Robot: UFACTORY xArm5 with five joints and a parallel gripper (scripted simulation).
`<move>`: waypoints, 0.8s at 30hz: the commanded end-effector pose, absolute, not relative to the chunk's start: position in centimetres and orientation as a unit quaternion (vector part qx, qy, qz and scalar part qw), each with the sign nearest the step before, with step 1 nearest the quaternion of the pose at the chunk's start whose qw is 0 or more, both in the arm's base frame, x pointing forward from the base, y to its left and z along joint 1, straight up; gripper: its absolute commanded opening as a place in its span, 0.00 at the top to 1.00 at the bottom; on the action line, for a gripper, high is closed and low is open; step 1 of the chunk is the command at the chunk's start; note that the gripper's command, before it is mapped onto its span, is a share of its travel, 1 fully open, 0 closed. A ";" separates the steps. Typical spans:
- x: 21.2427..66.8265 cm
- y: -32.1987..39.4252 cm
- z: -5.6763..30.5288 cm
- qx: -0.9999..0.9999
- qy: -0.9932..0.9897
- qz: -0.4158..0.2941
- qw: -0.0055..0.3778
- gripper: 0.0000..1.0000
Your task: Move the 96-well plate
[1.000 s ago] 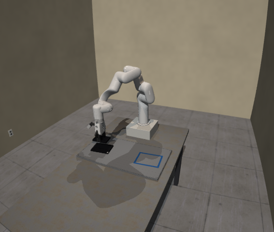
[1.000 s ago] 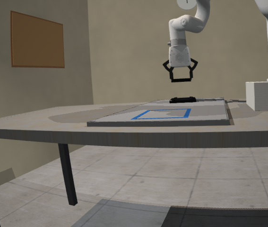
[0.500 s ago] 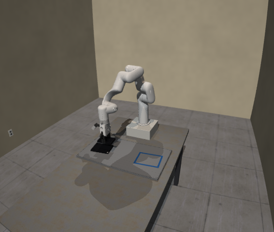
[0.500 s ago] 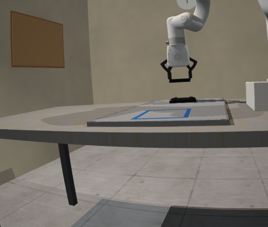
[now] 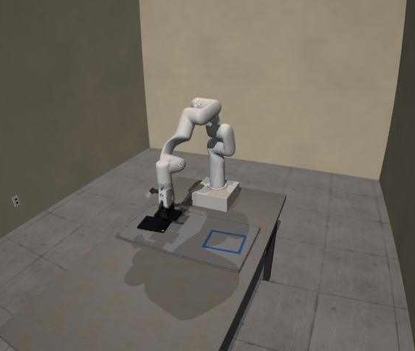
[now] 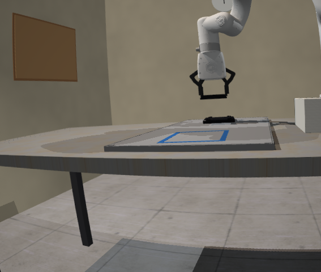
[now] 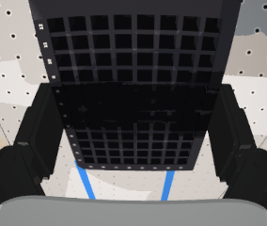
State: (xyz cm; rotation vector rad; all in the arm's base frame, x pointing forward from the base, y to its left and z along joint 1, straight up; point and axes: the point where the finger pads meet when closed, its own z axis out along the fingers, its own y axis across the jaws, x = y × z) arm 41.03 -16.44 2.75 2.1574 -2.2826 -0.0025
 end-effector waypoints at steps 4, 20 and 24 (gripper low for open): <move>41.4 -14.9 2.8 0.687 -0.727 0.001 0.000 1.00; 41.9 -10.3 2.7 0.687 -0.727 0.001 0.000 1.00; 42.0 -8.9 2.6 0.687 -0.727 0.001 0.000 1.00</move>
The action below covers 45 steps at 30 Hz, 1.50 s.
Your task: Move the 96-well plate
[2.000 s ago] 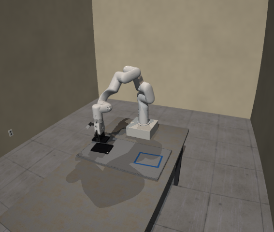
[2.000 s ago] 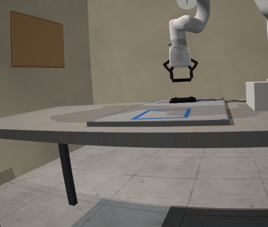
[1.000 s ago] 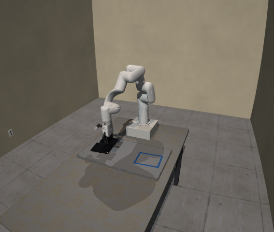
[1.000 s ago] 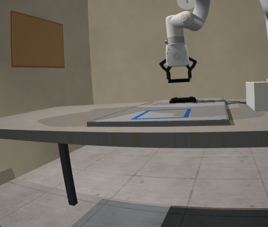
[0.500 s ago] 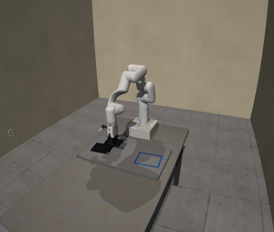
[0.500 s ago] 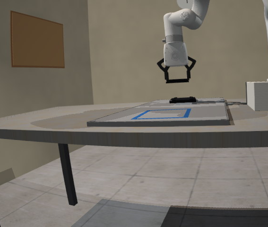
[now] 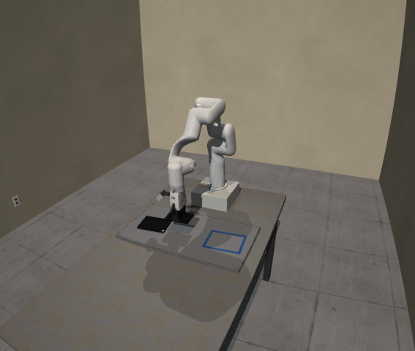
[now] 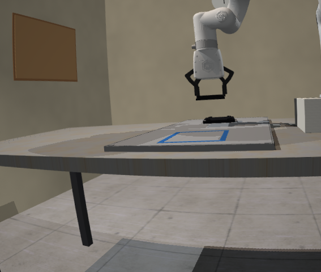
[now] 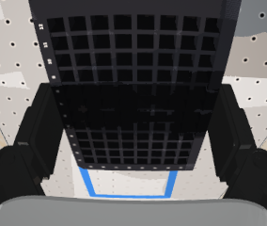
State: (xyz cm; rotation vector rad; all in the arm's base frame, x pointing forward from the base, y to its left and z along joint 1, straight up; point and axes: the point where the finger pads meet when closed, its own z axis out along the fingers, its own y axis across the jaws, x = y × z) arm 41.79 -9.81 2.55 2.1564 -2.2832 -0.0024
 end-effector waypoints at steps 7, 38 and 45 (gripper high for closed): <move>42.3 -6.6 2.6 0.687 -0.727 0.001 0.000 1.00; 43.3 2.4 2.3 0.687 -0.727 0.000 0.000 1.00; 43.5 4.4 2.2 0.687 -0.727 0.000 0.000 1.00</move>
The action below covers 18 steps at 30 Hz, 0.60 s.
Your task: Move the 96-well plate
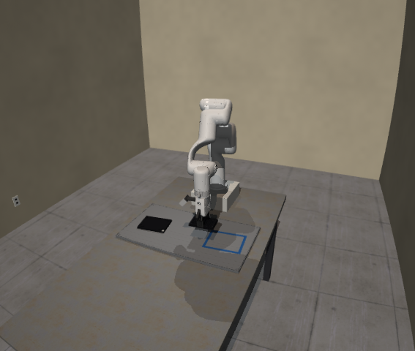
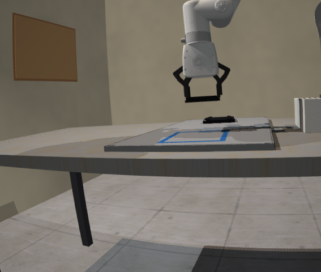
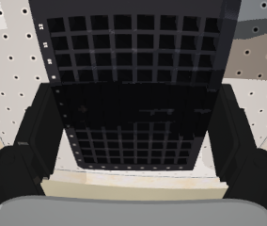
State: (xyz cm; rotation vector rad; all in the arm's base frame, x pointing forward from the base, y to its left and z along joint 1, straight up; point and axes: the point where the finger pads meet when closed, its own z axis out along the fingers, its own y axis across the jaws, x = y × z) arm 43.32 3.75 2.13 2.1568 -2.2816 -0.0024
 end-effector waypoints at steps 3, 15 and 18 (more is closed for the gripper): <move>43.6 5.0 2.2 0.687 -0.727 0.000 0.000 1.00; 44.1 9.0 2.1 0.687 -0.727 0.000 0.000 1.00; 44.1 9.3 2.1 0.687 -0.727 0.000 0.000 1.00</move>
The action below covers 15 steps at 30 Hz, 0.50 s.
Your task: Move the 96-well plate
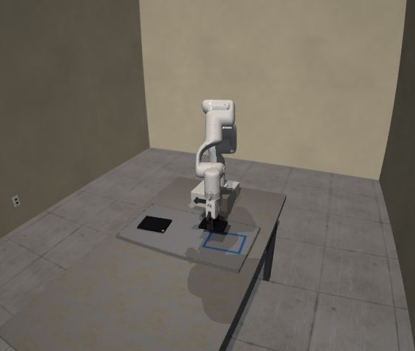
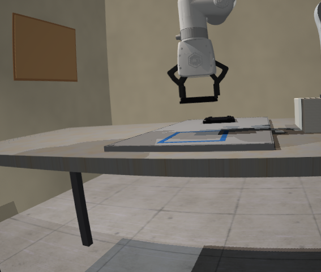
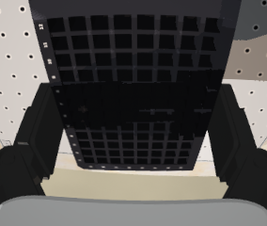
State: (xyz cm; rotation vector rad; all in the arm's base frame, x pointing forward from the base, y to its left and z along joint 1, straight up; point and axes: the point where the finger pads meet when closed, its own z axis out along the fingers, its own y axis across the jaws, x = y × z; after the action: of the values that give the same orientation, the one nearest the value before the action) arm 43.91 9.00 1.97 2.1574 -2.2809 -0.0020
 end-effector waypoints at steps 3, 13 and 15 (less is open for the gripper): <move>44.2 10.3 2.0 0.687 -0.727 0.000 0.000 1.00; 44.6 13.6 1.9 0.687 -0.727 0.000 0.000 1.00; 44.7 14.3 1.9 0.687 -0.727 0.000 0.000 1.00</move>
State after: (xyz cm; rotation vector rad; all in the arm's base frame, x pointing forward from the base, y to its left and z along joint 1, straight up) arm 44.41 13.36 1.83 2.1563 -2.2815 -0.0018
